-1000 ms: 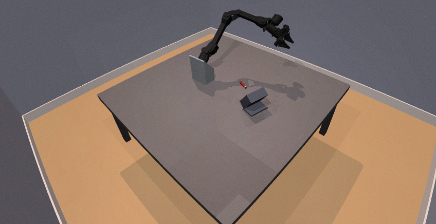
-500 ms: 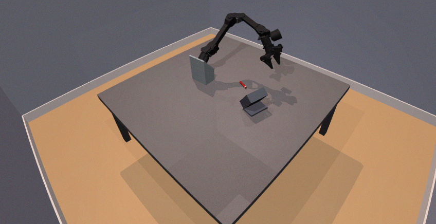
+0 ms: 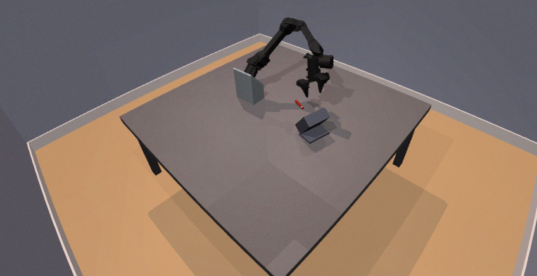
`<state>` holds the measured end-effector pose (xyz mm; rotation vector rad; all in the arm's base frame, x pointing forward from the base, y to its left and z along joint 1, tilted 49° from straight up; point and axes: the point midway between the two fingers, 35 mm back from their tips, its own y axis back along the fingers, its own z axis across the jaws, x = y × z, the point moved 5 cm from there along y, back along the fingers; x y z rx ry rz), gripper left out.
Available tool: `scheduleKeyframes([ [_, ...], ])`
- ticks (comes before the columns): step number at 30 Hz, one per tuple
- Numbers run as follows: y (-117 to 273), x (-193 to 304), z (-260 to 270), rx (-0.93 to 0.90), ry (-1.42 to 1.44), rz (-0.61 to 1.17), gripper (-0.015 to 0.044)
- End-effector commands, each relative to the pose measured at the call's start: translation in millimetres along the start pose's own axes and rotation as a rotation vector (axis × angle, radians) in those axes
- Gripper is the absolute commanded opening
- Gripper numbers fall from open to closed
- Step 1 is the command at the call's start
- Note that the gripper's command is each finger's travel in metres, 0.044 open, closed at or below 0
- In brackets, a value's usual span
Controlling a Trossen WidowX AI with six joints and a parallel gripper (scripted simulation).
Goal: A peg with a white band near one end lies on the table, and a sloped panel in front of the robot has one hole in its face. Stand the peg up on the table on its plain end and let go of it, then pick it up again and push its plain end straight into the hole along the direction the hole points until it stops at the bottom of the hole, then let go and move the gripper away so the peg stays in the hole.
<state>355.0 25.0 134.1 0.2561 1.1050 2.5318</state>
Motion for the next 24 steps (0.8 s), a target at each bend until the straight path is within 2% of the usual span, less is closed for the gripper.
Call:
scheduleKeyframes([
  [1,-7.3,15.2,-24.0,-0.025,-0.075,0.104,0.0440],
  [6,-12.0,32.6,-46.7,-0.063,-0.167,0.205,0.0440],
  [24,-32.4,35.9,-46.3,-0.061,-0.168,0.208,0.0440],
])
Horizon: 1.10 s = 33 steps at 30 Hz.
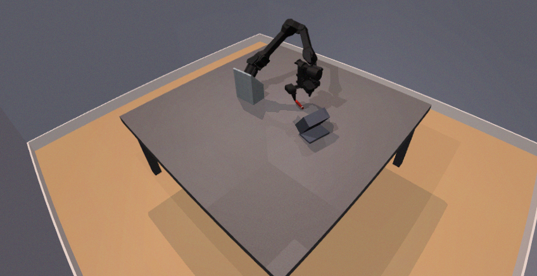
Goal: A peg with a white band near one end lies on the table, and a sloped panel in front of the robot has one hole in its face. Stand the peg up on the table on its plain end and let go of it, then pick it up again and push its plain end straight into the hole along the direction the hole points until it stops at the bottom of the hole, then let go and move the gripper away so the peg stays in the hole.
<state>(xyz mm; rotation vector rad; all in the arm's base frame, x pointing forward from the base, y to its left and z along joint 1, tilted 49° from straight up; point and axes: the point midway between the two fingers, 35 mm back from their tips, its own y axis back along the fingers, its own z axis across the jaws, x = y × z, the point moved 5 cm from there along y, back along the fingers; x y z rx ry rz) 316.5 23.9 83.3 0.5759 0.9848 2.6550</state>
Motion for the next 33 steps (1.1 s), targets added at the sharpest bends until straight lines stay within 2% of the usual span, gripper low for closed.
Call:
scheduleKeyframes([
  [1,-7.6,0.9,0.0,-0.003,-0.003,0.006,0.0440],
  [33,-58.5,3.3,0.9,-0.010,-0.005,0.009,0.0440],
])
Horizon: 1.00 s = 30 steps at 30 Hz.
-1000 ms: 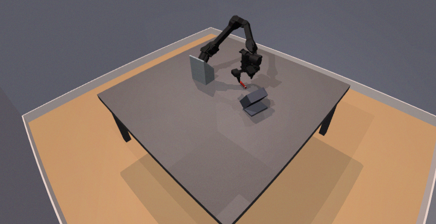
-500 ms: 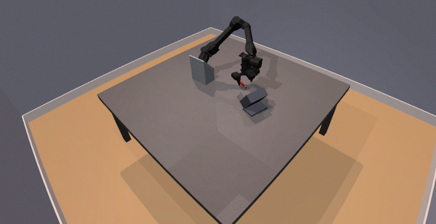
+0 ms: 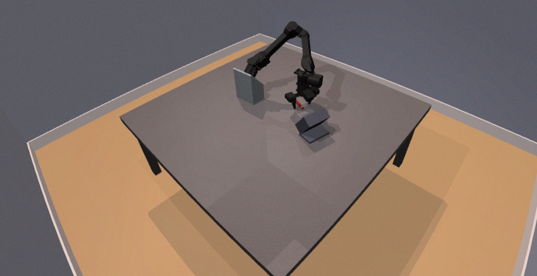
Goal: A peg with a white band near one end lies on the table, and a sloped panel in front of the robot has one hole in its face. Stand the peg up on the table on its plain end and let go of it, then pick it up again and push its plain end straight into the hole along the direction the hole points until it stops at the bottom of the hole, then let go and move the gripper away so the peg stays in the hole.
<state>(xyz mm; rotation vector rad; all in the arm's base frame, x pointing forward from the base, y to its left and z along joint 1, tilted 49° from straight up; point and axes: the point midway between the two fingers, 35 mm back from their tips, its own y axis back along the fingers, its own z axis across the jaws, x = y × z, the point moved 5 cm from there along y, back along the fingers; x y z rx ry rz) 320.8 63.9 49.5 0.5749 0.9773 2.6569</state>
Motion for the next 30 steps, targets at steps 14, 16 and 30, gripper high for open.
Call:
scheduleKeyframes([
  [14,-8.2,2.3,-0.2,-0.005,-0.005,0.009,0.0151],
  [16,-8.2,2.3,-0.2,-0.005,-0.005,0.009,0.0110],
  [30,-8.2,2.3,-0.2,-0.005,-0.005,0.009,0.0070],
])
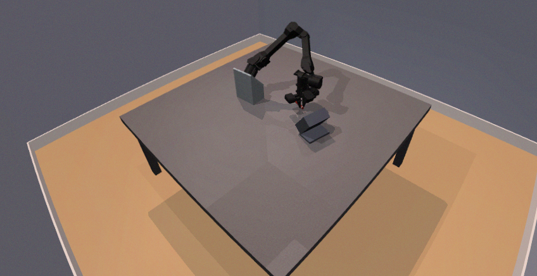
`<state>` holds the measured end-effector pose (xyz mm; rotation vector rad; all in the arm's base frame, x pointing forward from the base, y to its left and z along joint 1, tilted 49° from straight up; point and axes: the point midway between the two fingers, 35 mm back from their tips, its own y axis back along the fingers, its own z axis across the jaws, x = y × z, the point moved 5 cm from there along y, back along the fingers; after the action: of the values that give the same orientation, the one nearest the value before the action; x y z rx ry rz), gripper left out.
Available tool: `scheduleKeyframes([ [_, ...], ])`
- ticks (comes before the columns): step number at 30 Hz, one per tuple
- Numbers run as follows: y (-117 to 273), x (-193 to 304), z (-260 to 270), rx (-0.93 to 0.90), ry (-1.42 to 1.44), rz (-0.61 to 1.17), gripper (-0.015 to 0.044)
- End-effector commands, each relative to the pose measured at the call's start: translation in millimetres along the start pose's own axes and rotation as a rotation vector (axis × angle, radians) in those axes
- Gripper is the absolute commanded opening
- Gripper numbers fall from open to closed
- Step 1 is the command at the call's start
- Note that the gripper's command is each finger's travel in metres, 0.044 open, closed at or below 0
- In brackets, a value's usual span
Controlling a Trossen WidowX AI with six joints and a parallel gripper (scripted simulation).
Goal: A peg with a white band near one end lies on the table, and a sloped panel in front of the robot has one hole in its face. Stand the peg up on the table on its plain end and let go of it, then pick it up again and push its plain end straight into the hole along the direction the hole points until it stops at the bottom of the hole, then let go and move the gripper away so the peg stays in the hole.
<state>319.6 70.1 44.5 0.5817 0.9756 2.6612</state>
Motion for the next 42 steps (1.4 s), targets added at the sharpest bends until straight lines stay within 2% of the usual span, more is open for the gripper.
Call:
scheduleKeyframes([
  [1,-0.3,0.3,0.4,-0.005,-0.003,0.003,0.0063],
  [11,0.8,1.4,0.2,-0.002,-0.001,-0.013,0.0049],
  [42,16.0,27.5,-0.2,0.000,-0.003,-0.293,0.0049],
])
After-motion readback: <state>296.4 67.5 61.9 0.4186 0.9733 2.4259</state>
